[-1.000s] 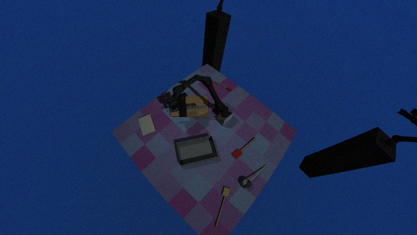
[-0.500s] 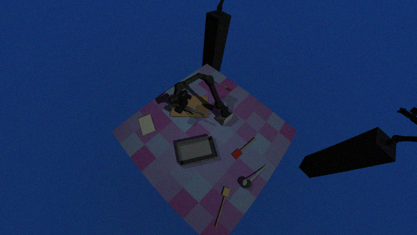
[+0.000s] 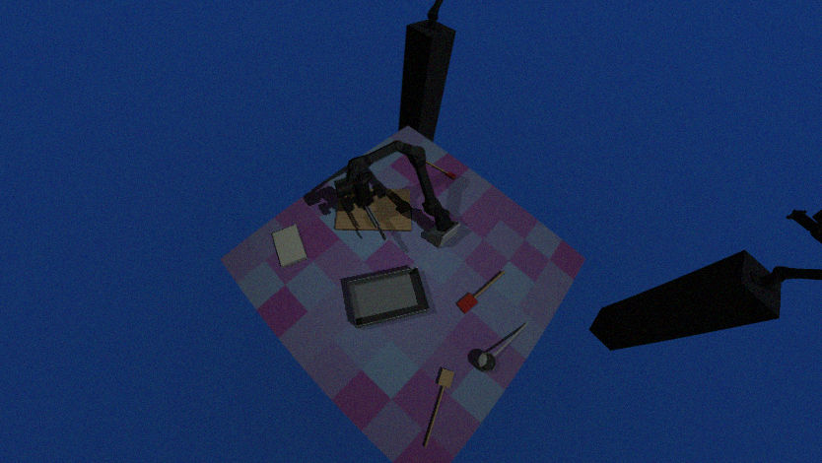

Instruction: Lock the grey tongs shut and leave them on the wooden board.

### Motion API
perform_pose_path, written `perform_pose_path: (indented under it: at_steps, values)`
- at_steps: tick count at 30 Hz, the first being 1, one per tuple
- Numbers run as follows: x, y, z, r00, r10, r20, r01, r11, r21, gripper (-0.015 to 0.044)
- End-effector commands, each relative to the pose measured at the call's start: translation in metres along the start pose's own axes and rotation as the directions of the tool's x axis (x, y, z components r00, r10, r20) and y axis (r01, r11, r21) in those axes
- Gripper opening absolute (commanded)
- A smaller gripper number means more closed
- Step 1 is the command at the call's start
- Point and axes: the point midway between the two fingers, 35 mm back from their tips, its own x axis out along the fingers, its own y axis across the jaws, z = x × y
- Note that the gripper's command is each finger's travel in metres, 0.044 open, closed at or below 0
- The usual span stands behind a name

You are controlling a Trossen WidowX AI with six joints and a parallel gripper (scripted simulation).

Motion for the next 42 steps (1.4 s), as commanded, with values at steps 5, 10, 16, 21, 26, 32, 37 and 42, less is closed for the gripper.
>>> perform_pose_path:
  at_steps: [5,10,16,21,26,32,37,42]
  values:
    - [-0.002,-0.013,0.011,1.000,0.007,-0.003,-0.006,0.936,0.351,-0.0150]
    - [-0.002,-0.020,0.017,1.000,0.008,0.000,-0.007,0.847,0.531,-0.0150]
    - [-0.003,-0.029,0.024,1.000,0.008,0.004,-0.009,0.696,0.718,-0.0150]
    - [-0.004,-0.036,0.029,1.000,0.009,0.008,-0.011,0.539,0.842,-0.0150]
    - [-0.004,-0.044,0.035,1.000,0.009,0.012,-0.014,0.361,0.933,-0.0150]
    - [-0.005,-0.053,0.040,1.000,0.010,0.017,-0.018,0.128,0.992,-0.0150]
    - [-0.006,-0.061,0.045,1.000,0.010,0.022,-0.021,-0.072,0.997,-0.0150]
    - [-0.007,-0.068,0.049,1.000,0.010,0.027,-0.024,-0.243,0.970,-0.0150]
